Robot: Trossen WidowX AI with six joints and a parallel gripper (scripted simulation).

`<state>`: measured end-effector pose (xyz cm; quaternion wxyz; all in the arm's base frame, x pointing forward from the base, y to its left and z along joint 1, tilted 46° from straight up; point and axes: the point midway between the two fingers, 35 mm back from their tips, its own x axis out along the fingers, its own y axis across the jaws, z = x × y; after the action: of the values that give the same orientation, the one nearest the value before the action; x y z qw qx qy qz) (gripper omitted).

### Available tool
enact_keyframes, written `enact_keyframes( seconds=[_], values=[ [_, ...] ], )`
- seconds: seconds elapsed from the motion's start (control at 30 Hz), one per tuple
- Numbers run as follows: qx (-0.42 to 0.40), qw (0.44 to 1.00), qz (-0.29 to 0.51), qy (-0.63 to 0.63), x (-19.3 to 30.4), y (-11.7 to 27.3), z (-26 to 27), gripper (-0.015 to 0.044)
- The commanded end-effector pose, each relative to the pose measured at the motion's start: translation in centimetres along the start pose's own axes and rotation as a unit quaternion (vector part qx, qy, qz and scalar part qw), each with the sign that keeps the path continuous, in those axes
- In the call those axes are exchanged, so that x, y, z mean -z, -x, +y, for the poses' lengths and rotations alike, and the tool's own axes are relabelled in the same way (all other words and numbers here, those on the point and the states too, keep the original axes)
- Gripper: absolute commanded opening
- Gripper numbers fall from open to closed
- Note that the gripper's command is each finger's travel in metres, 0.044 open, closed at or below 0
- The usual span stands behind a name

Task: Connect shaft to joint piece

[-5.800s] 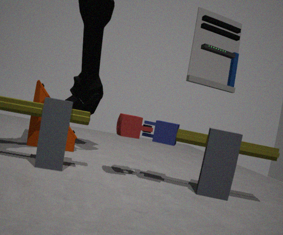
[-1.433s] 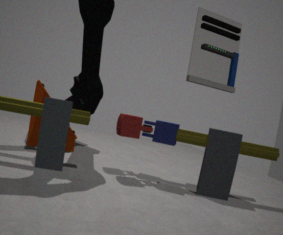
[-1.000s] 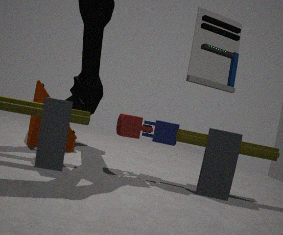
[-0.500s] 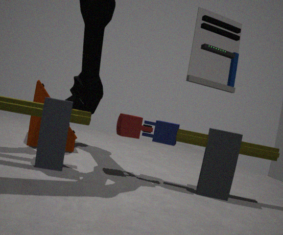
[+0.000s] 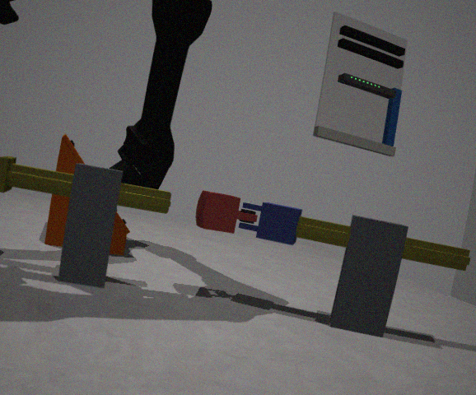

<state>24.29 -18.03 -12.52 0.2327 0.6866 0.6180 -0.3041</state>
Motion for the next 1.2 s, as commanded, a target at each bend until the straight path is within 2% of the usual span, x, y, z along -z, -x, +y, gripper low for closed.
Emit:
enact_keyframes(
  seconds=[0.0,1.17],
  values=[
    [-0.006,1.0,0.0,-0.002,0.7,0.0,0.0,0.0],
    [-0.009,1.0,0.003,-0.003,5.9,-0.1,0.1,0.0]
  ],
)
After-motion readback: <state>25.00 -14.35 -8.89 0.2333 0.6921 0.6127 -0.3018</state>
